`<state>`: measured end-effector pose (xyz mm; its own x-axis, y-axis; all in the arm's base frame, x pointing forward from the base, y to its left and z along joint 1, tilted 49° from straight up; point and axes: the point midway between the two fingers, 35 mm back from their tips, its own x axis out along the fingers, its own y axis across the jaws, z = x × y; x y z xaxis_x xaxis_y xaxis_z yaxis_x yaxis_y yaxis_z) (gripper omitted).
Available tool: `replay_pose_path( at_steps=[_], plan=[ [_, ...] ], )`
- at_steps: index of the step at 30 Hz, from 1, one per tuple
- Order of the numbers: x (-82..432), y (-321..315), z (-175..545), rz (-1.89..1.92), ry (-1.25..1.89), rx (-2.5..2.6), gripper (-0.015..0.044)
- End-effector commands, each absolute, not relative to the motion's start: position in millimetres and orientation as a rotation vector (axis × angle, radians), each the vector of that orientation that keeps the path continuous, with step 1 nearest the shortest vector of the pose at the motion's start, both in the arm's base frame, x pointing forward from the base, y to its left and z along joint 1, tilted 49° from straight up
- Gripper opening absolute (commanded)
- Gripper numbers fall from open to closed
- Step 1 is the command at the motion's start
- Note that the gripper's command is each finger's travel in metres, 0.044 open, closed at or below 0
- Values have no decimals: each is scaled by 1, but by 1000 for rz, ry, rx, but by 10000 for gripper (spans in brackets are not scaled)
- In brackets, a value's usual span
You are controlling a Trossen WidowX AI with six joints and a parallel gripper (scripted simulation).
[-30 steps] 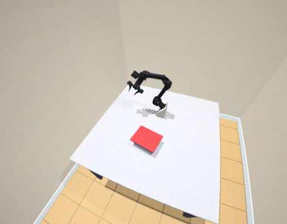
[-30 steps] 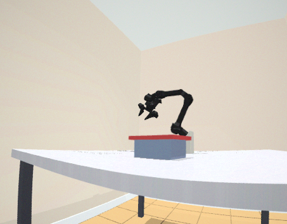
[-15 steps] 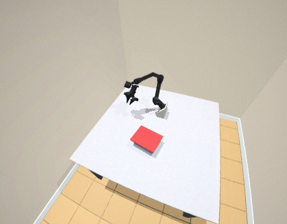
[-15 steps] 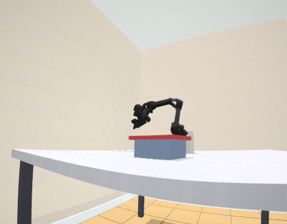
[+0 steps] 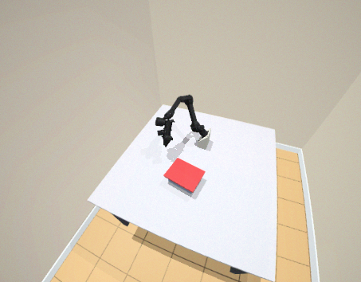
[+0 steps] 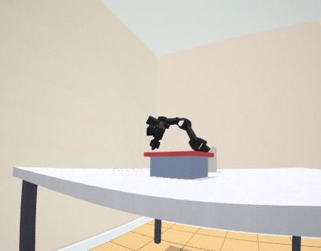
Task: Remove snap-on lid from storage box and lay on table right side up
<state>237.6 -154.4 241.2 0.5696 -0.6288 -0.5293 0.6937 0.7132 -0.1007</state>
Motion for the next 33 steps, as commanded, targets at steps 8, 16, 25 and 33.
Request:
replay_pose_path(
  at_steps=[8, 16, 25, 33],
  plan=[
    [296, -74, 157, -845, 501, 415, 235],
    [301, -8, 106, -895, 291, 589, 235],
    [280, 47, 74, -808, 37, 769, 235],
    [281, 47, 75, -809, 46, 763, 235]
  ],
)
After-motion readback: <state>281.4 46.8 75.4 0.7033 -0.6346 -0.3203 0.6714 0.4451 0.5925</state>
